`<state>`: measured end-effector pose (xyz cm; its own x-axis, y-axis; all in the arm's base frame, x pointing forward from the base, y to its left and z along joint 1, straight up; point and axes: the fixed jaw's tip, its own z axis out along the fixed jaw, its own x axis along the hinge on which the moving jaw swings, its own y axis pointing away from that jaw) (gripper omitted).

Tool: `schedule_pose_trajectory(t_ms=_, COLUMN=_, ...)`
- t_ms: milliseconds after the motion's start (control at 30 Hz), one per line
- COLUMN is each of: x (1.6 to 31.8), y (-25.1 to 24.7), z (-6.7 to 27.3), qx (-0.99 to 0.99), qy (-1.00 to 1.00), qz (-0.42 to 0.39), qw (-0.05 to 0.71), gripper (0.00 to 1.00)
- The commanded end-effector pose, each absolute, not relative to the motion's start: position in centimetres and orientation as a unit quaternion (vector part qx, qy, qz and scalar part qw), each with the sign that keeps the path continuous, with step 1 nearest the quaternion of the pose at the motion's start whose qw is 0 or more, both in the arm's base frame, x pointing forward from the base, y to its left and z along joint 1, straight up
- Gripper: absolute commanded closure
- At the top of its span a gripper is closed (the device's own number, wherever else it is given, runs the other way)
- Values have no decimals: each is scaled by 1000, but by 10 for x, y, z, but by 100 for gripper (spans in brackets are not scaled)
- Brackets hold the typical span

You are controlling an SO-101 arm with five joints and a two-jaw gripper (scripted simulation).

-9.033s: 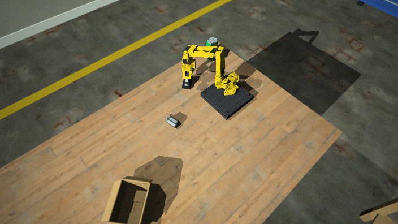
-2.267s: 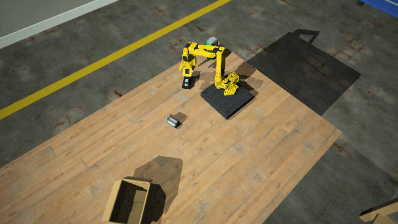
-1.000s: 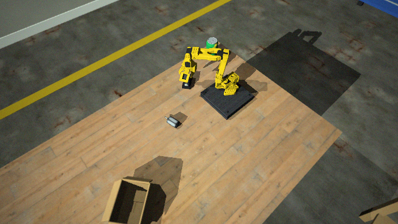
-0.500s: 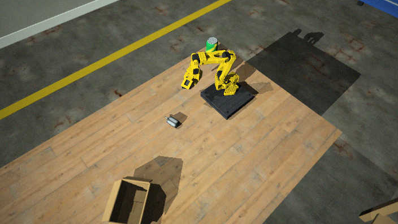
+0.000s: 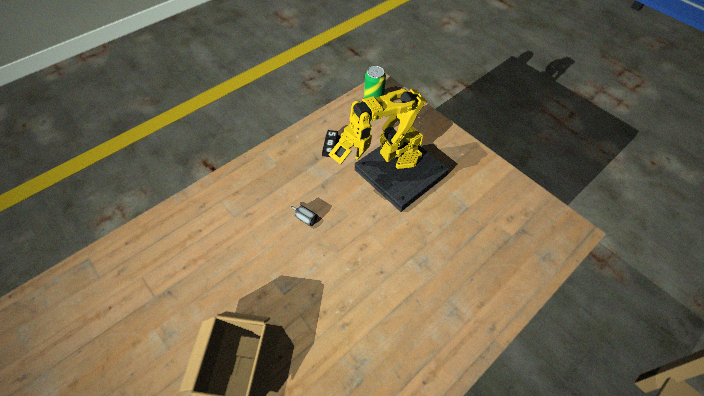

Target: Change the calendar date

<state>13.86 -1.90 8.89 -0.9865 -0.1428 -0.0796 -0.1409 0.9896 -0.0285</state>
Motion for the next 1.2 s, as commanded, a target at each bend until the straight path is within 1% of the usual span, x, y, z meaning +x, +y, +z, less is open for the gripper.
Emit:
schedule_pose_trajectory(t_ms=0, x=134, y=-8, z=90, qx=-50, qy=998, qz=-7, qw=44, gripper=64)
schedule_pose_trajectory(t_ms=433, x=131, y=4, z=91, qx=-23, qy=998, qz=-3, qw=50, gripper=64)
schedule_pose_trajectory(t_ms=1167, x=130, y=4, z=91, qx=-21, qy=999, qz=-2, qw=50, gripper=64)
